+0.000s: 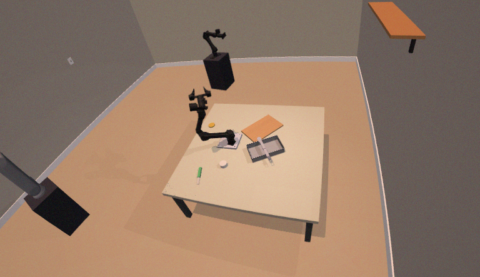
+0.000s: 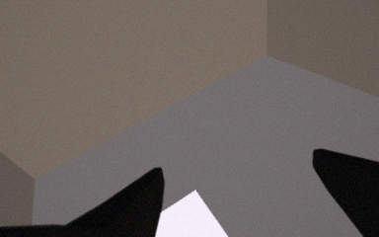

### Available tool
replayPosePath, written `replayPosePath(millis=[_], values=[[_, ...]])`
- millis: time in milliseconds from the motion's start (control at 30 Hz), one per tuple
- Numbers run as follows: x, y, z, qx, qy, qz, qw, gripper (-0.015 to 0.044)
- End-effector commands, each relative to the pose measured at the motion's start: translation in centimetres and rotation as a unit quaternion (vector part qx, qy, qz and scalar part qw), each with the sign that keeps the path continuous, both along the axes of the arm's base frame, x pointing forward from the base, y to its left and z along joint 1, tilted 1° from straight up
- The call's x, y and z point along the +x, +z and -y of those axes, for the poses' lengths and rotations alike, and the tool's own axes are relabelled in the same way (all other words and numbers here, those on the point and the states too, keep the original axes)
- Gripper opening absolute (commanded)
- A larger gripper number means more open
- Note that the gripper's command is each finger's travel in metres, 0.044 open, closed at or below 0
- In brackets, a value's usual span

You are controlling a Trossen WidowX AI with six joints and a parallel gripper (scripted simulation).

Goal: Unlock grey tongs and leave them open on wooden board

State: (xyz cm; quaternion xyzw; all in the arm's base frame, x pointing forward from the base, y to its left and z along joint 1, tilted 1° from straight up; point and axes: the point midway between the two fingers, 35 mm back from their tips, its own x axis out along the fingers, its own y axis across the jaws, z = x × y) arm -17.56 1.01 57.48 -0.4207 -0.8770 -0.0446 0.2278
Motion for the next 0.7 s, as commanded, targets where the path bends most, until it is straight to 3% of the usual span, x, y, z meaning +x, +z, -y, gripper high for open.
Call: replayPosePath(millis=[0,167,367,667], values=[[0.2,0.1,-0.2,-0.003,0.0,-0.006,1.0,0.0374],[2.8,1.3,-2.3,-0.04,0.002,-0.097,0.994,0.026],[7.3,2.4,-6.0,-0.084,-0.007,-0.222,0.971,0.026],[13.2,2.8,-9.8,-0.097,-0.047,-0.327,0.939,0.026]])
